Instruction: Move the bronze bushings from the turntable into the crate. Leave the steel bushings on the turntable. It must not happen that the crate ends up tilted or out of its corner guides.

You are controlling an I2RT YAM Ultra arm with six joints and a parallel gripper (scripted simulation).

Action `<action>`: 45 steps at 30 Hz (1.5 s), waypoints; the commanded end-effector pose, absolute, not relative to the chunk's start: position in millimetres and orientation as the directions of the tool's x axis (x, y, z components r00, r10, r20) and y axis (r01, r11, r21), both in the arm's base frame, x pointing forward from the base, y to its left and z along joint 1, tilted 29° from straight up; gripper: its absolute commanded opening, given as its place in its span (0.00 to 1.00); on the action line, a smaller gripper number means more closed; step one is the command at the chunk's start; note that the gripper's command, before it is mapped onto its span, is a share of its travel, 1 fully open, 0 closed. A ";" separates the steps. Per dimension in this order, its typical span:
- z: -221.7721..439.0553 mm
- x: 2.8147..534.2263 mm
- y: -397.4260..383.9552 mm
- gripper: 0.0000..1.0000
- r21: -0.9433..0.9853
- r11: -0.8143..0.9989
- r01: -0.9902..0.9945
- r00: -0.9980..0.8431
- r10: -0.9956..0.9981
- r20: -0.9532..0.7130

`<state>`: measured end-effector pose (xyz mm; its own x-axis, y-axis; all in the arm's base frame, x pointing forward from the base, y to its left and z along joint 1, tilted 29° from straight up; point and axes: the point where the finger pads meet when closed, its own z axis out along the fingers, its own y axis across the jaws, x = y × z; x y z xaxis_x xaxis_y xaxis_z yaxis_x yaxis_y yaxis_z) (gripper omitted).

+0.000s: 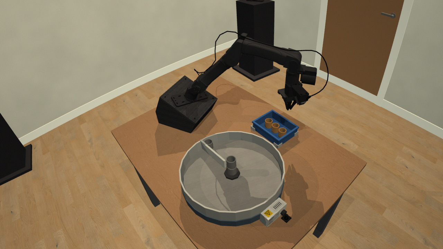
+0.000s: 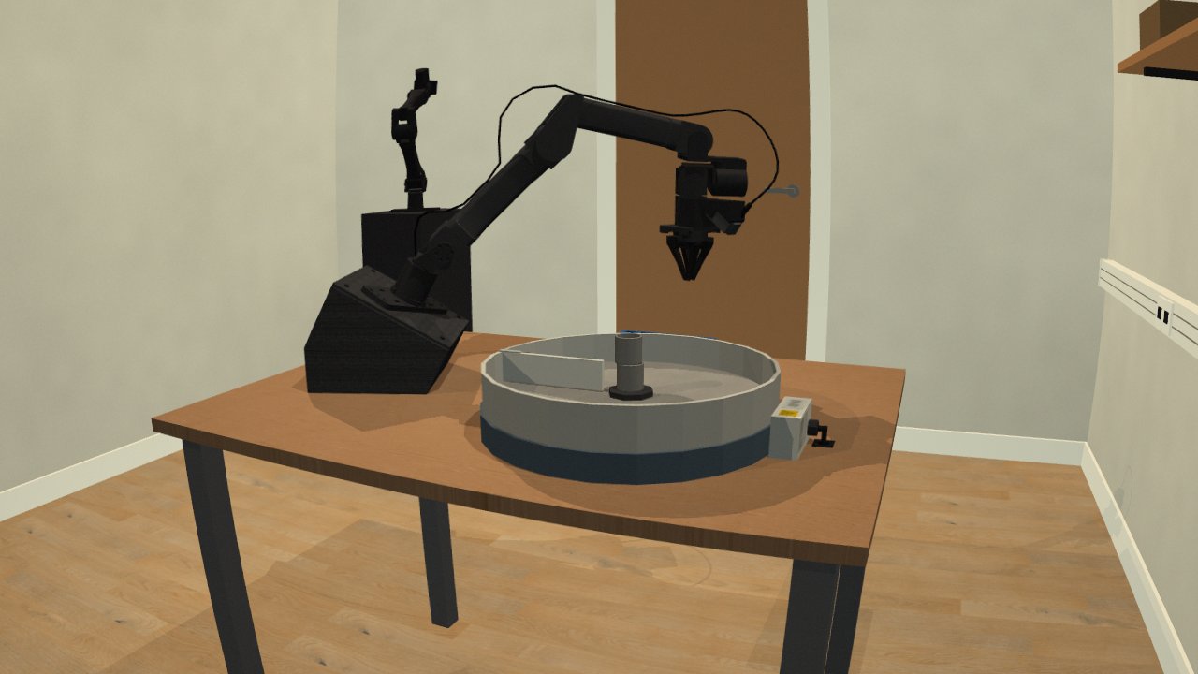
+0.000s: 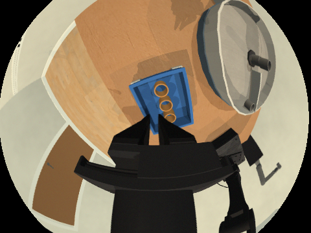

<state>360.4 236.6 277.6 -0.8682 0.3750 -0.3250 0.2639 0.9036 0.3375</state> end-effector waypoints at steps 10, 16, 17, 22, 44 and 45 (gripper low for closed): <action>319.9 346.1 228.7 1.00 0.359 0.896 0.261 -0.851 0.389 -0.352; 319.9 346.2 228.5 1.00 0.359 0.896 0.261 -0.851 0.389 -0.352; 319.9 346.2 228.6 1.00 0.358 0.896 0.261 -0.851 0.388 -0.352; 322.4 345.2 227.8 1.00 0.363 0.895 0.259 -0.850 0.390 -0.355; 322.4 345.2 227.8 1.00 0.363 0.895 0.259 -0.850 0.390 -0.355; 322.4 345.2 227.8 1.00 0.363 0.895 0.259 -0.850 0.390 -0.355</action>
<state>347.4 230.9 304.0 -0.8688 0.3738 -0.3248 0.2632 0.9041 0.3367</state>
